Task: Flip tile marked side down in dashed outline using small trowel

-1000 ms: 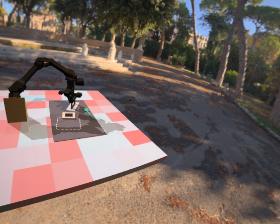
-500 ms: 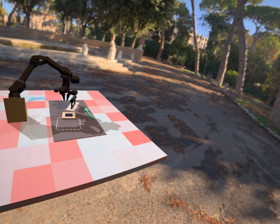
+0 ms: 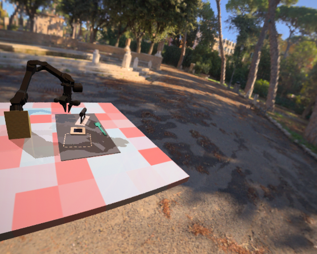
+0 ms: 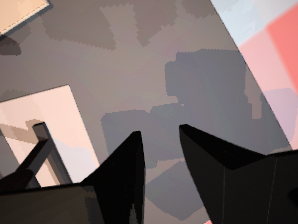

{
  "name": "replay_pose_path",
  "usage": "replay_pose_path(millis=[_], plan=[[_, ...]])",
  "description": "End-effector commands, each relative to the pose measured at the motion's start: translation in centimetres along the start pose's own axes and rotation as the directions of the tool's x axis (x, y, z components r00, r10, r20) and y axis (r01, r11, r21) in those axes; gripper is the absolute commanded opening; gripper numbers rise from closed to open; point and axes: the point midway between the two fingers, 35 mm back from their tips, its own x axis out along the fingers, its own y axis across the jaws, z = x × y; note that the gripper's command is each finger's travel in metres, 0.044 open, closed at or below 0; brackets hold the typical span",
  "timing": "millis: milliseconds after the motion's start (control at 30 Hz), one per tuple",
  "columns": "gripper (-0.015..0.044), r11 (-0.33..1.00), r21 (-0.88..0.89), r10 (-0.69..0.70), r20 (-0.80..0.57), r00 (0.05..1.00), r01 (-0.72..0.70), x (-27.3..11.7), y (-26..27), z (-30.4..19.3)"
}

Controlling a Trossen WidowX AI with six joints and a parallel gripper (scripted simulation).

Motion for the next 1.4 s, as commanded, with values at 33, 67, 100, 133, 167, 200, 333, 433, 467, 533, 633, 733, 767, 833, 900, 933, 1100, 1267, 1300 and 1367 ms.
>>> replay_pose_path(millis=[33, 67, 100, 133, 167, 200, 333, 433, 467, 533, 633, 733, 767, 833, 900, 933, 1100, 1267, 1300, 1367], plan=[[0.01, 1.0, 0.001, 0.0, 0.0, 1.0, 0.0, 0.01, 0.08, 0.01], [0.01, 1.0, 0.0, 0.0, 0.0, 1.0, 0.0, 0.0, 0.05, 0.01], [0.01, 1.0, 0.0, 0.0, 0.0, 1.0, 0.0, 0.0, 0.0, 0.0], [0.01, 1.0, 0.0, 0.0, 0.0, 1.0, 0.0, -0.01, -0.02, 0.0], [0.01, 1.0, 0.0, 0.001, 0.0, 1.0, -0.001, -0.02, -0.01, 0.01], [0.01, 1.0, 0.0, 0.001, 0.0, 1.0, -0.001, -0.02, -0.01, 0.01], [0.01, 1.0, 0.0, 0.001, 0.0, 1.0, -0.001, -0.02, -0.01, 0.01], [0.01, 1.0, 0.0, 0.001, 0.0, 1.0, -0.001, -0.02, -0.01, 0.01], [0.01, 1.0, 0.0, 0.001, 0.0, 1.0, -0.001, -0.02, -0.01, 0.01], [0.01, 1.0, 0.0, 0.001, 0.0, 1.0, -0.001, -0.02, -0.01, 0.01], [0.01, 1.0, 0.0, 0.001, 0.0, 1.0, -0.001, -0.02, -0.01, 0.01], [0.01, 1.0, 0.0, 0.001, 0.0, 1.0, -0.001, -0.03, -0.01, 0.01], [0.01, 1.0, 0.0, 0.001, 0.0, 1.0, -0.001, -0.03, -0.01, 0.01], [0.0074, 1.0, 0.0, 0.001, 0.0, 1.0, -0.001, -0.03, -0.01, 0.01], [0.0021, 1.0, 0.0, 0.001, 0.0, 1.0, -0.001, -0.03, -0.01, 0.01], [0.0, 1.0, 0.0, 0.001, 0.0, 1.0, -0.001, -0.03, -0.01, 0.01], [0.0, 1.0, 0.0, 0.001, 0.0, 1.0, -0.001, -0.03, -0.01, 0.01], [0.0, 1.0, 0.0, 0.001, 0.0, 1.0, -0.001, -0.03, -0.01, 0.01], [0.0, 1.0, 0.0, 0.001, 0.0, 1.0, -0.001, -0.03, -0.01, 0.01], [0.0, 1.0, 0.0, 0.001, 0.0, 1.0, -0.001, -0.03, -0.01, 0.01]])
